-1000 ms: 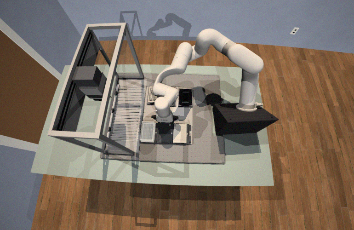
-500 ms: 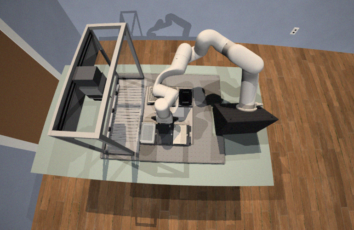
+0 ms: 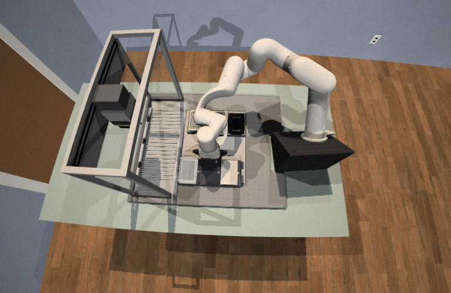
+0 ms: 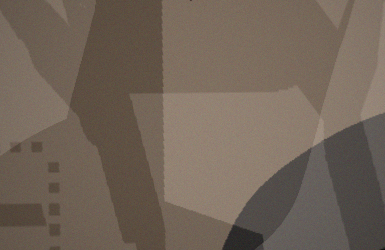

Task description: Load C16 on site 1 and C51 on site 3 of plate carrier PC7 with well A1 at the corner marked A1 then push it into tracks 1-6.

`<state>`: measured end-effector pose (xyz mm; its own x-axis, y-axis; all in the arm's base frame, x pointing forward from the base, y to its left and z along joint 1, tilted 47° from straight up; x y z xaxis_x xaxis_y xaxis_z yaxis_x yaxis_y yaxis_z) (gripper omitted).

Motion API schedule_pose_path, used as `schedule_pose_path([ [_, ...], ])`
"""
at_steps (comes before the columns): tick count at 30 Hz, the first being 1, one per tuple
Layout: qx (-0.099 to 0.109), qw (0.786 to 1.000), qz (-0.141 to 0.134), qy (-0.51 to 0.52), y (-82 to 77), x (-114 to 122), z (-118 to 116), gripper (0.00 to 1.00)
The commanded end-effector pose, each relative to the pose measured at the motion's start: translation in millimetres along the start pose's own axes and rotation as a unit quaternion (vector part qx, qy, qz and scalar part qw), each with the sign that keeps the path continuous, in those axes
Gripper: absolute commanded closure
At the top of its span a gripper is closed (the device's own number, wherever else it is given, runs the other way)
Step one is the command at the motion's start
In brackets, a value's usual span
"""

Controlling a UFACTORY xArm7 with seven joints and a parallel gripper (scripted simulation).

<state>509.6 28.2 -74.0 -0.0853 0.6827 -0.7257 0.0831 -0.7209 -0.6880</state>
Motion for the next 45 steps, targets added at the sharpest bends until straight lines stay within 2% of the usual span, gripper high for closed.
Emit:
schedule_pose_path([
  [1,-0.002,1.000,-0.001,0.000,-2.3,1.4,-1.1,0.00],
  [42,-0.002,1.000,-0.001,0.000,-2.3,-8.6,-0.3,0.00],
  [45,-0.002,1.000,-0.001,0.000,-7.2,-8.5,-0.2,0.00],
])
Point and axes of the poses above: the point where the finger pads meet when closed, its own y axis out along the fingers, its own z axis across the jaws, x = y × z, the point moved 4 cm from there along -y, back along the fingers, and after that the axes turned 5 degrees about -y, right-handed, at the moved point
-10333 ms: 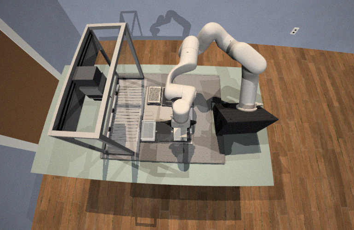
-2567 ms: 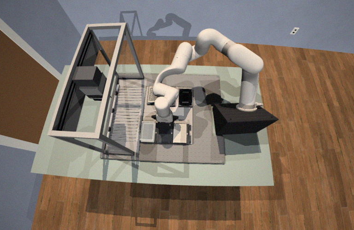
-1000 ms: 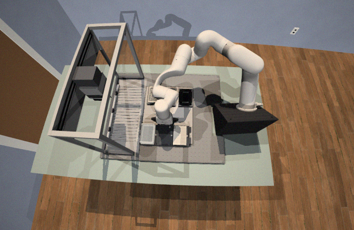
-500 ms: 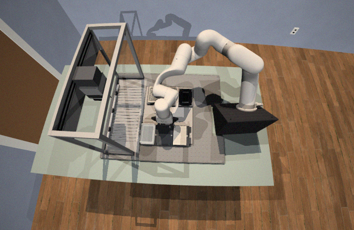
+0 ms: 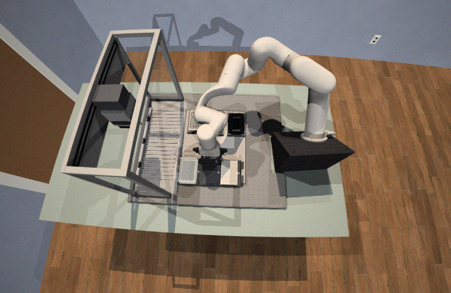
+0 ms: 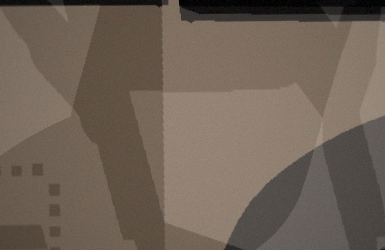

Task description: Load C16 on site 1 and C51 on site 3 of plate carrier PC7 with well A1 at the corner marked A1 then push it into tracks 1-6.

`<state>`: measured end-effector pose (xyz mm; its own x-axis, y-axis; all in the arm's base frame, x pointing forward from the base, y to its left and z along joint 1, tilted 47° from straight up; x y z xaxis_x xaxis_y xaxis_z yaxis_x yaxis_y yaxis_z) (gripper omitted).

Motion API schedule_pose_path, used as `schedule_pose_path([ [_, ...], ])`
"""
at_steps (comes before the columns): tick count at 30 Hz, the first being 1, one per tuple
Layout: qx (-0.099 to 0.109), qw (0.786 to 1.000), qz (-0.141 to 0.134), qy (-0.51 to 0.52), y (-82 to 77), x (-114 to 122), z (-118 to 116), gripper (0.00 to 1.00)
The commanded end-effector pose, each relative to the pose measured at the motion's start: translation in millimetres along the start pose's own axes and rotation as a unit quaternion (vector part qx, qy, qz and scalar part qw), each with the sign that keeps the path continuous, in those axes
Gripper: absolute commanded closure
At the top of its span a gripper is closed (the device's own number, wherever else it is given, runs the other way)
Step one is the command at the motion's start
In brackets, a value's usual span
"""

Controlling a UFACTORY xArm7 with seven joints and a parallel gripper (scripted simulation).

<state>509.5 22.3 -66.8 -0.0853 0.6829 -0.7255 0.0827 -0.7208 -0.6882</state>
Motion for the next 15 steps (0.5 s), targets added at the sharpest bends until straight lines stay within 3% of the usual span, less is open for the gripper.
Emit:
schedule_pose_path([
  [1,-0.002,1.000,-0.001,0.000,-8.3,0.7,-1.1,0.00],
  [15,-0.002,1.000,-0.001,0.000,-28.3,0.7,-1.0,0.00],
])
Point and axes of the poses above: the point where the finger pads meet when closed, its own y axis out along the fingers, its own z axis across the jaws, x = y × z, the point moved 4 cm from there along -y, back along the fingers, and after that the axes turned 5 degrees about -y, right-handed, at the moved point
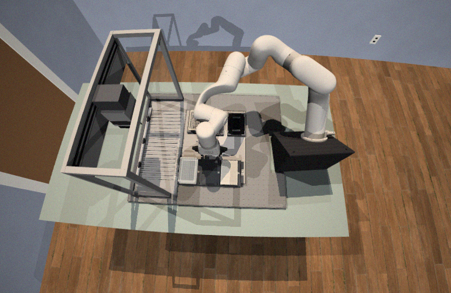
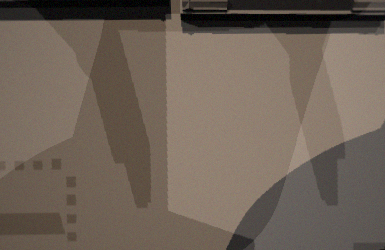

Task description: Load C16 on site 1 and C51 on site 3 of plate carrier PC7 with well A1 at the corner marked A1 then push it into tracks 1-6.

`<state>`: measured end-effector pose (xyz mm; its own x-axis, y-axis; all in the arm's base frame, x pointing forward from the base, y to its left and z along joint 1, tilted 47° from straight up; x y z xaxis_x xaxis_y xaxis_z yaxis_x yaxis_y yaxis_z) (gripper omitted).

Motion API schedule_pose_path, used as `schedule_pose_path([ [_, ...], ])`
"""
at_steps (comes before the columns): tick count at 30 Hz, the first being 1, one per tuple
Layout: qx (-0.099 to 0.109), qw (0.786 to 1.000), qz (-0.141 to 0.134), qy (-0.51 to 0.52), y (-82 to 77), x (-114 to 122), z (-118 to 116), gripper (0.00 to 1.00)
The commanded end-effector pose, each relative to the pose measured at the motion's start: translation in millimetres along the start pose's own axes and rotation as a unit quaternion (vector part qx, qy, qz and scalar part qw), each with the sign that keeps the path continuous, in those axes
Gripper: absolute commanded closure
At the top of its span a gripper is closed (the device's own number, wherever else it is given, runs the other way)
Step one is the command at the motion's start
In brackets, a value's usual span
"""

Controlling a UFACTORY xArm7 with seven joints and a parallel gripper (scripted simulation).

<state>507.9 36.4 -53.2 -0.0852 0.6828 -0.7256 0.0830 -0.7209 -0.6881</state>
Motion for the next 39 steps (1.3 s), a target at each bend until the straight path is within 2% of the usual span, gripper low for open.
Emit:
schedule_pose_path([
  [1,-0.002,1.000,-0.001,0.000,-10.3,0.7,-0.9,0.00],
  [39,-0.002,1.000,-0.001,0.000,-67.0,0.7,-0.7,0.00],
])
Point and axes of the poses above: the point where the finger pads meet when closed, its own y axis out along the fingers, its own z axis across the jaws, x = y × z, the point moved 4 cm from there along -y, back along the fingers, and after that the axes turned 5 degrees about -y, right-handed, at the moved point
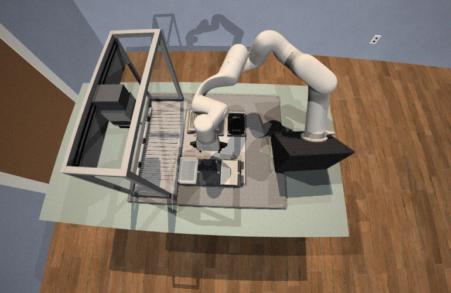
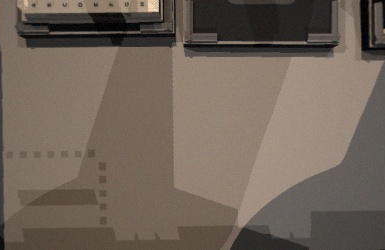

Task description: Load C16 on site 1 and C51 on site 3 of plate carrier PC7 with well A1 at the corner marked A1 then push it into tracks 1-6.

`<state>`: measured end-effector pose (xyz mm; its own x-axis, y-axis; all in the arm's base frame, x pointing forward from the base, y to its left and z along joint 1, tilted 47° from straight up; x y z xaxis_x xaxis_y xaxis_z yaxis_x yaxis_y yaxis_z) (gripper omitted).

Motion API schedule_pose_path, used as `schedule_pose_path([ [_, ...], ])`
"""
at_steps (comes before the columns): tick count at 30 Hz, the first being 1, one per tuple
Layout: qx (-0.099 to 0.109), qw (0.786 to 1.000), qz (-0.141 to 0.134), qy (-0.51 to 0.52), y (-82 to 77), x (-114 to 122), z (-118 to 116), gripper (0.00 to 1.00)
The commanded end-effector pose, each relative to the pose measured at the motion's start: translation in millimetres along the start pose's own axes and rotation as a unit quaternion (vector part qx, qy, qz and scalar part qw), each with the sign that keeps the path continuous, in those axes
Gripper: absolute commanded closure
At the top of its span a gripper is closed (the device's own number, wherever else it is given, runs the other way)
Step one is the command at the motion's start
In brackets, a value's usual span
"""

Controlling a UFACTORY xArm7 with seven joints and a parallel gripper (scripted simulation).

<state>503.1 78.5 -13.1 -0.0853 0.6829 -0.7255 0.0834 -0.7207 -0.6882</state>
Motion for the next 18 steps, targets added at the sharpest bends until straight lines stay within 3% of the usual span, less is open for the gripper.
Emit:
schedule_pose_path([
  [1,-0.002,1.000,-0.001,0.000,-10.3,0.6,-0.7,0.00],
  [18,-0.002,1.000,-0.001,0.000,-35.4,0.6,-0.6,0.00],
])
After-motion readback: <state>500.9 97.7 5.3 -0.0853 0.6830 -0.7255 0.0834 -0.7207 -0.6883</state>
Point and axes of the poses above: the point where the finger pads meet when closed, its own y axis out along the fingers, its own z axis across the jaws, x = y × z, the point moved 4 cm from there along -y, back along the fingers, and after that the axes turned 5 degrees about -y, right-handed, at the moved point
